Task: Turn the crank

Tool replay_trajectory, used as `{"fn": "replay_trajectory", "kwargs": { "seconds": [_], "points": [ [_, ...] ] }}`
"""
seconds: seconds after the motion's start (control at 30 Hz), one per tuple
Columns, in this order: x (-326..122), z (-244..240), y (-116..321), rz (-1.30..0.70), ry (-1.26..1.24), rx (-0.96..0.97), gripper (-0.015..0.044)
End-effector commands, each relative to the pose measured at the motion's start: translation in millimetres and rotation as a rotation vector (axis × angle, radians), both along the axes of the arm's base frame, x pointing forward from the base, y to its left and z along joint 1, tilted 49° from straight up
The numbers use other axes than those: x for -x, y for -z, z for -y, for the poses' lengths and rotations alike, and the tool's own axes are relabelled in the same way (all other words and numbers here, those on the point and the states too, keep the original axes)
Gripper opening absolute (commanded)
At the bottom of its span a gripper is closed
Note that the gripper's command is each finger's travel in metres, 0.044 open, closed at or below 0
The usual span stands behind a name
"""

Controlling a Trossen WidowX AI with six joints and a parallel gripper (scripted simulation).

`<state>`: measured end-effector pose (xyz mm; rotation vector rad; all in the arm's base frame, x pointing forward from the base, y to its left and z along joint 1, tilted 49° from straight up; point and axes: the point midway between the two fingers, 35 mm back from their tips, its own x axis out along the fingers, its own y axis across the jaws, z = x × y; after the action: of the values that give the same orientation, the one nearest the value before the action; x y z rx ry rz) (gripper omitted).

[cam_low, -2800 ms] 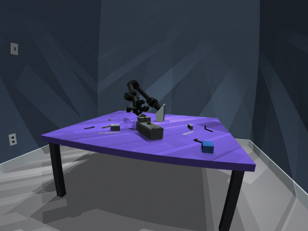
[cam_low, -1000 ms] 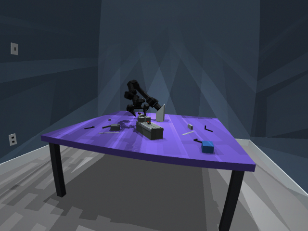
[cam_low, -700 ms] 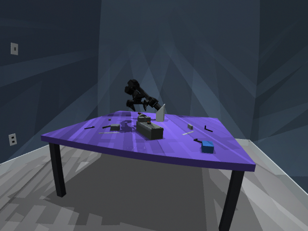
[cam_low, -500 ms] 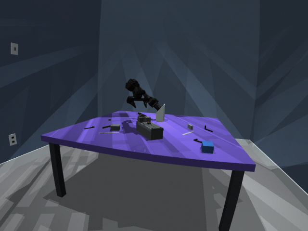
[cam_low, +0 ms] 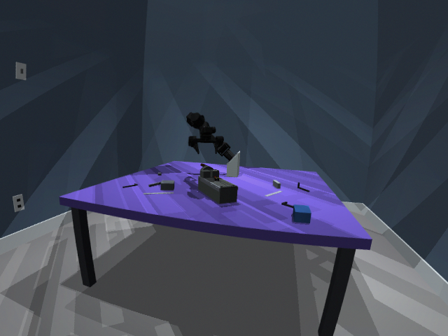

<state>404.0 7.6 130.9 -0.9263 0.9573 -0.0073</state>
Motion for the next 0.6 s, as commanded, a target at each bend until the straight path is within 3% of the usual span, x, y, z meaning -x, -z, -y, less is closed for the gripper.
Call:
{"fn": "replay_trajectory", "kwargs": {
  "seconds": [0.0, 0.4, 0.57],
  "points": [
    [-16, -10, 12, 0.085, 0.098, 0.0, 0.044],
    [-46, -51, 52, 0.382, 0.339, -0.036, 0.044],
    [-48, -44, 63, 0.4, 0.352, -0.04, 0.044]
  ]
}}
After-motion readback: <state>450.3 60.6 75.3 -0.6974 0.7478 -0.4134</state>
